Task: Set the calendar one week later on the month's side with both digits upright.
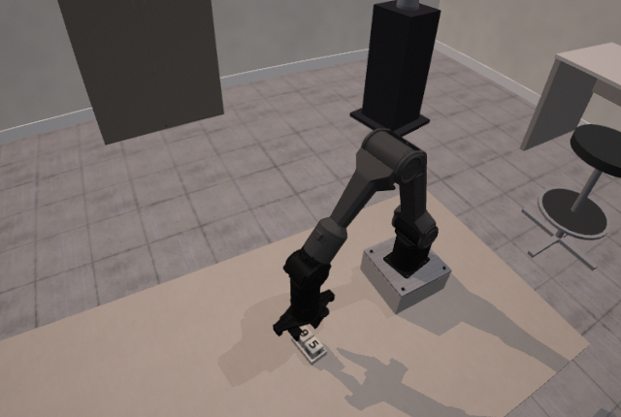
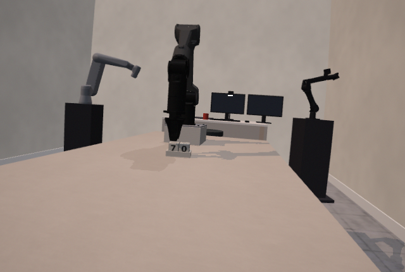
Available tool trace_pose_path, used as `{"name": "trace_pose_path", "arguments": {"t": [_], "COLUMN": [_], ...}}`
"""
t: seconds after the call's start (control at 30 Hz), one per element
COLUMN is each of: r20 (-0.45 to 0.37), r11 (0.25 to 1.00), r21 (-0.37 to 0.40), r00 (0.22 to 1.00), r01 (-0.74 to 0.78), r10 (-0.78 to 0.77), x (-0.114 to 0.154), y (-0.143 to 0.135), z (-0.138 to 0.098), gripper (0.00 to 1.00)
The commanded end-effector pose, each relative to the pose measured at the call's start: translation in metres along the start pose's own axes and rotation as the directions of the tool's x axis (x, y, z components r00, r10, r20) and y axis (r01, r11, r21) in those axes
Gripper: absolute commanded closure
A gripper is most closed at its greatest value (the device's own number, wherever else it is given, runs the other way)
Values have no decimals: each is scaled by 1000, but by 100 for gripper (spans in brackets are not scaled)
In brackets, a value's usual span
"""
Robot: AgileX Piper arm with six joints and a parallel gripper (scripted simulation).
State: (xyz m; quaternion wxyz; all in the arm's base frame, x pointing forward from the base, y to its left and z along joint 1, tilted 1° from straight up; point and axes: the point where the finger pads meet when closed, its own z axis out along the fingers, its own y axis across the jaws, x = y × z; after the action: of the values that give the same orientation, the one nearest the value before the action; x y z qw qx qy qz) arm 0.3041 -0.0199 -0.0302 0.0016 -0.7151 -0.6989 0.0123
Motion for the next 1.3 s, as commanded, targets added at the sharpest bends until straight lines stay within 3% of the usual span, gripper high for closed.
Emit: {"name": "trace_pose_path", "arguments": {"t": [0.0, 0.6, 1.27], "r20": [1, 1, 1], "r11": [1000, 1000, 1000], "r21": [1, 2, 3], "r00": [1000, 1000, 1000], "r01": [-1, -1, -1], "r10": [1, 1, 1], "x": [0, 0, 0], "y": [0, -1, -1], "z": [1, 2, 28], "gripper": [36, 36, 36]}}
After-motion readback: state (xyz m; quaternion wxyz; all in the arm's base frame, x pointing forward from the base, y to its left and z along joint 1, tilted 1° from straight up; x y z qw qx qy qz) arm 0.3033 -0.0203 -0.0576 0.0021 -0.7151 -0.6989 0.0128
